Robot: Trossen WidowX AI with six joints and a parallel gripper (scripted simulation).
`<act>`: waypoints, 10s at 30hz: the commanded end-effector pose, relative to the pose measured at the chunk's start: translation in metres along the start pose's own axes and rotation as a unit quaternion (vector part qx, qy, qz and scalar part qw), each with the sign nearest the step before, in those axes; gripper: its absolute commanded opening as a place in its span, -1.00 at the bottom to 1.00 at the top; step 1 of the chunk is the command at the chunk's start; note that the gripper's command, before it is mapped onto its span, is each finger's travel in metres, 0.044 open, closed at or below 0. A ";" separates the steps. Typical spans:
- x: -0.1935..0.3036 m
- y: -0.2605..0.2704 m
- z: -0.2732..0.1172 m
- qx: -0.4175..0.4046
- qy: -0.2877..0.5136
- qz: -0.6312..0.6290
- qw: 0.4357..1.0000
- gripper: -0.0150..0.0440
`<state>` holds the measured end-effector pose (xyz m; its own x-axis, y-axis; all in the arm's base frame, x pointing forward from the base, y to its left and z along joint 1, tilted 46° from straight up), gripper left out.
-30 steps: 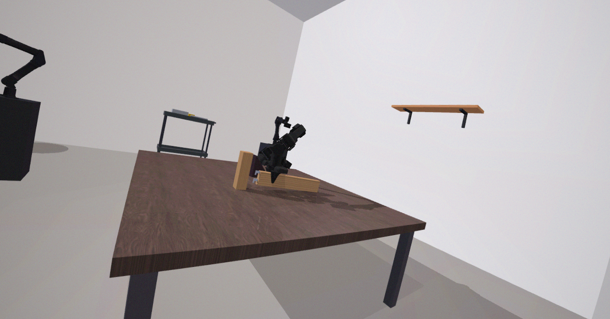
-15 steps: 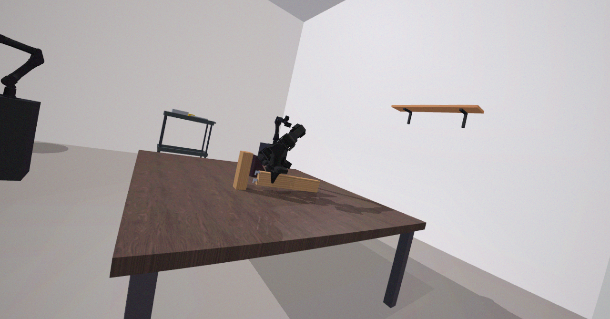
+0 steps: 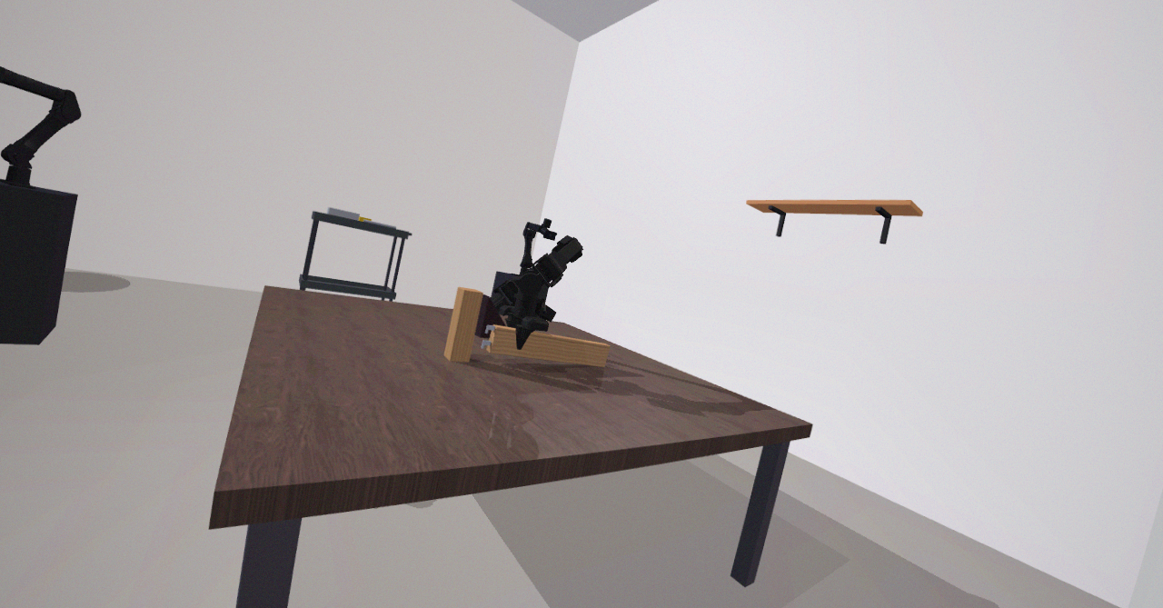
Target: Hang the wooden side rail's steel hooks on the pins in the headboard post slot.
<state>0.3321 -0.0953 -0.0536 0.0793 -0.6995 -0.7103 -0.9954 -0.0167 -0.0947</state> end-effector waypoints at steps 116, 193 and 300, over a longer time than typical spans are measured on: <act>0.013 0.002 -0.004 0.005 0.002 -0.001 1.000 -0.49; 0.020 0.003 -0.005 0.005 0.002 -0.001 1.000 -0.49; 0.030 0.007 -0.003 0.005 0.003 -0.001 1.000 -0.49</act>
<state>0.3276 -0.1149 -0.0736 0.0775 -0.6998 -0.7101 -0.9954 -0.0145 -0.0943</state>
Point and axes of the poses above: the point midway between the two fingers, 35 mm back from their tips, its own z axis out along the fingers, its own y axis across the jaws, x = y × z, the point moved 2 cm from there along -z, back along the fingers, and after that the axes turned 13 degrees about -z, right-handed, at the moved point
